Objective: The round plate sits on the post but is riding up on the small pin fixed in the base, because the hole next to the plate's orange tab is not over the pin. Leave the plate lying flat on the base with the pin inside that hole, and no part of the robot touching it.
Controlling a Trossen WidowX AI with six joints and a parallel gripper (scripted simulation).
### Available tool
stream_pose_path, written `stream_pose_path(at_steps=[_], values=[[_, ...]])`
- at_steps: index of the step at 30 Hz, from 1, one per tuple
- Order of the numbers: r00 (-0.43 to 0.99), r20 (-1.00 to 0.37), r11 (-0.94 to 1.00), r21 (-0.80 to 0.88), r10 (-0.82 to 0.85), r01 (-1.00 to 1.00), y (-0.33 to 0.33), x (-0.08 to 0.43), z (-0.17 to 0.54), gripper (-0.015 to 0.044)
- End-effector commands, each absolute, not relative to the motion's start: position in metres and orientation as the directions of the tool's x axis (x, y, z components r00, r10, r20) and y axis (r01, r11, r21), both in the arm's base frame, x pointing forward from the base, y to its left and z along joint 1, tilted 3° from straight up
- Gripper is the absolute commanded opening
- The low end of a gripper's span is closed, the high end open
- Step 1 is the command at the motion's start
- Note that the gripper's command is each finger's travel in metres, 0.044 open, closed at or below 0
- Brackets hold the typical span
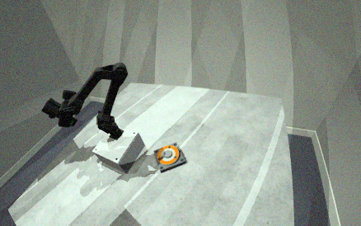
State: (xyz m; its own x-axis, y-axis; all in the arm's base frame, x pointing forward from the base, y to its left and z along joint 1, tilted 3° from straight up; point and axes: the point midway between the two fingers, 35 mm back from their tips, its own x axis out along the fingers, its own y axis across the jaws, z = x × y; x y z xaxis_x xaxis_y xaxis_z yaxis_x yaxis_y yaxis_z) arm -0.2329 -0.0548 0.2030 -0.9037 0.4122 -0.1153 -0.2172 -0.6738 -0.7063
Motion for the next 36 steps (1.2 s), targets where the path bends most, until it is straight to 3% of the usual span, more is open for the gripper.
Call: stream_pose_path(at_steps=[1, 9, 15, 19, 24, 36], values=[[-0.908, -0.118, -0.676, -0.708, 0.401, -0.206, -0.057, -0.233, 0.203, 0.0374], [-0.968, -0.250, -0.635, -0.742, -0.036, 0.215, -0.159, -0.205, 0.180, 0.0164], [-0.858, -0.376, -0.453, -0.734, -0.351, 0.507, -0.227, -0.147, 0.157, 0.0006], [-0.770, -0.437, -0.334, -0.719, -0.465, 0.609, -0.250, -0.113, 0.145, 0.0000], [-0.551, -0.559, -0.056, -0.669, -0.620, 0.741, -0.276, -0.033, 0.121, 0.0000], [-0.139, -0.767, 0.479, -0.519, -0.627, 0.708, -0.250, 0.112, 0.079, 0.0000]])
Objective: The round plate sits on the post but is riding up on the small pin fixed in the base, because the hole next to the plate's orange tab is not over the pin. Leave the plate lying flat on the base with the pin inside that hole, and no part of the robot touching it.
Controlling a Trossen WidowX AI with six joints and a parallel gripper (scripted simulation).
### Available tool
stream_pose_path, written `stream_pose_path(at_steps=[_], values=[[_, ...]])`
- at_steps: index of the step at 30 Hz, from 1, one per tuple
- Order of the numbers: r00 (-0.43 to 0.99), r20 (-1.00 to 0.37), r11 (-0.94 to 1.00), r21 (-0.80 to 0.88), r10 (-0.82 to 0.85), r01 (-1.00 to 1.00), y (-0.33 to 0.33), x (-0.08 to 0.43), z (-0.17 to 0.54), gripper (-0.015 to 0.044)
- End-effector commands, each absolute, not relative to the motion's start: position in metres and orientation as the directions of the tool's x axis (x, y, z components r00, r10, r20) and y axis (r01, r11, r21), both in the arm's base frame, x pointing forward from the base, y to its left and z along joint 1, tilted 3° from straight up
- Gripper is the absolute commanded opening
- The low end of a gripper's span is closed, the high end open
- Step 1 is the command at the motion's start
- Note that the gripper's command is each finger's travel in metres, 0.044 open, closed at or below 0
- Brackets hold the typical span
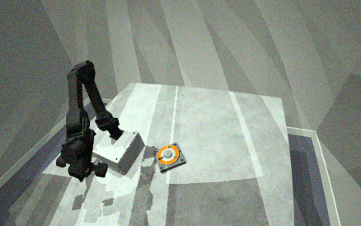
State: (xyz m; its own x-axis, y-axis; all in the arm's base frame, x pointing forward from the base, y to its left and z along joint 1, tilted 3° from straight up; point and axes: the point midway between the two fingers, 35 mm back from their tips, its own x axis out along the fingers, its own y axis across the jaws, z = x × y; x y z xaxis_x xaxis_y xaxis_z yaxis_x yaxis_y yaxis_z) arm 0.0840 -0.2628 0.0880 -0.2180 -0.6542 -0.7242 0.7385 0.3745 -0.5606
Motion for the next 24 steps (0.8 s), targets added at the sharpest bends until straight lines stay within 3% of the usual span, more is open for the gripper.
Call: stream_pose_path(at_steps=[1, 12, 24], values=[[-0.101, -0.787, 0.531, -0.499, -0.608, 0.685, -0.242, 0.127, 0.075, 0.0000], [0.097, -0.942, 0.904, -0.274, -0.321, 0.329, -0.127, 0.224, 0.038, 0.0000], [0.019, -0.998, 0.997, -0.063, -0.063, -0.033, -0.003, 0.241, 0.017, 0.0000]])
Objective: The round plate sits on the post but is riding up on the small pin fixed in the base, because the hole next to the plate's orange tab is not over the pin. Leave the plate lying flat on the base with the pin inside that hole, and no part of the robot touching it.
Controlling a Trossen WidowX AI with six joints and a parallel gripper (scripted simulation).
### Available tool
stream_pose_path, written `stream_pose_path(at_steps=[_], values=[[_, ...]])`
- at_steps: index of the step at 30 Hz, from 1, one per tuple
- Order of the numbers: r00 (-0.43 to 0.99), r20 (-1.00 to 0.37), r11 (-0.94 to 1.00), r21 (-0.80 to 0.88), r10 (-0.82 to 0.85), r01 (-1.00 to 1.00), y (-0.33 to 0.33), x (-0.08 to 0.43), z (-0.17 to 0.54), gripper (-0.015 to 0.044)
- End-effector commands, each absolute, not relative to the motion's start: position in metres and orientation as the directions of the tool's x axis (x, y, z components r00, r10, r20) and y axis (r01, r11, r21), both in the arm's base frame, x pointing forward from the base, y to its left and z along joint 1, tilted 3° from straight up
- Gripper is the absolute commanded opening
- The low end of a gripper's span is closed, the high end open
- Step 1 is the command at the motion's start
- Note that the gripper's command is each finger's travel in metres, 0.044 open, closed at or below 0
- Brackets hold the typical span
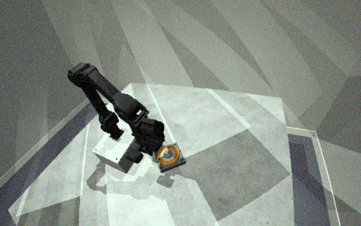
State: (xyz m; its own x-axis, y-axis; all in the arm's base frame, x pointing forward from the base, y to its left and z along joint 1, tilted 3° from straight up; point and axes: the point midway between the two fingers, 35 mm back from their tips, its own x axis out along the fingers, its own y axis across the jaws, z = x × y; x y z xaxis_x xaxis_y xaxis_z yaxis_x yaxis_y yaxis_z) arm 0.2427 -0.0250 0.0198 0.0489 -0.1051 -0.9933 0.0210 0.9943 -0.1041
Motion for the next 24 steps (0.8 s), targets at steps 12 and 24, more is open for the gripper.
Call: stream_pose_path(at_steps=[12, 24], values=[[0.007, -0.999, 0.997, -0.050, -0.050, -0.054, 0.003, 0.241, -0.016, 0.0000], [0.007, -0.999, 0.997, -0.051, -0.050, -0.054, -0.002, 0.243, -0.032, 0.0000]])
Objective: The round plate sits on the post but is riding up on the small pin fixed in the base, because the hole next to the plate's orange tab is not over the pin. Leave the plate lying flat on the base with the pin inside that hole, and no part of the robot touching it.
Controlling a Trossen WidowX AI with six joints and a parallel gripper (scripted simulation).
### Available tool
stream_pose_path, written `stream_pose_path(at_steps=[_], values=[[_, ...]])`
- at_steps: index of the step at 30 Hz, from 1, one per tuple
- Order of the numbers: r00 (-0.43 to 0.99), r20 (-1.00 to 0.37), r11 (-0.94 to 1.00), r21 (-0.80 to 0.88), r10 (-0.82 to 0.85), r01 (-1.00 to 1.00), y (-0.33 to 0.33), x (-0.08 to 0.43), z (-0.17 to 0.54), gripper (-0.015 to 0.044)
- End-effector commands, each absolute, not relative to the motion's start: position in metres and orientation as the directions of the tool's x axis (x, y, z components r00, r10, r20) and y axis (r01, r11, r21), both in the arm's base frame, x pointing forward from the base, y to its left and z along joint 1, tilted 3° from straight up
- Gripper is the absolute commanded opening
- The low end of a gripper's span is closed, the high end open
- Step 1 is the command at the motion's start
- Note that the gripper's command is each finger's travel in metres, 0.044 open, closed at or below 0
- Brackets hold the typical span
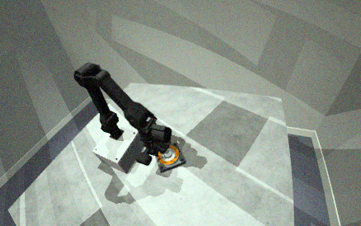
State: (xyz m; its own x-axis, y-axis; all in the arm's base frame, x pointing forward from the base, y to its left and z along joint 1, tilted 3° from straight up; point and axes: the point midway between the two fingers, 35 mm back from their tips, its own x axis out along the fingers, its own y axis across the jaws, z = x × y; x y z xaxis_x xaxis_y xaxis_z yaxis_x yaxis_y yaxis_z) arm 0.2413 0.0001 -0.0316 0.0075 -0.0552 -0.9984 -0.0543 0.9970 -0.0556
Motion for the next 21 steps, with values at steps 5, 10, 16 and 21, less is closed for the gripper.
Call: stream_pose_path(at_steps=[5, 10, 16, 21], values=[[0.008, -0.999, 0.997, -0.051, -0.051, -0.054, -0.008, 0.249, -0.032, 0.0000], [0.008, -0.999, 0.997, -0.052, -0.051, -0.054, -0.015, 0.254, -0.032, 0.0000], [0.009, -0.999, 0.997, -0.052, -0.052, -0.054, -0.019, 0.261, -0.031, 0.0000], [0.009, -0.999, 0.997, -0.052, -0.052, -0.054, -0.021, 0.266, -0.031, 0.0000]])
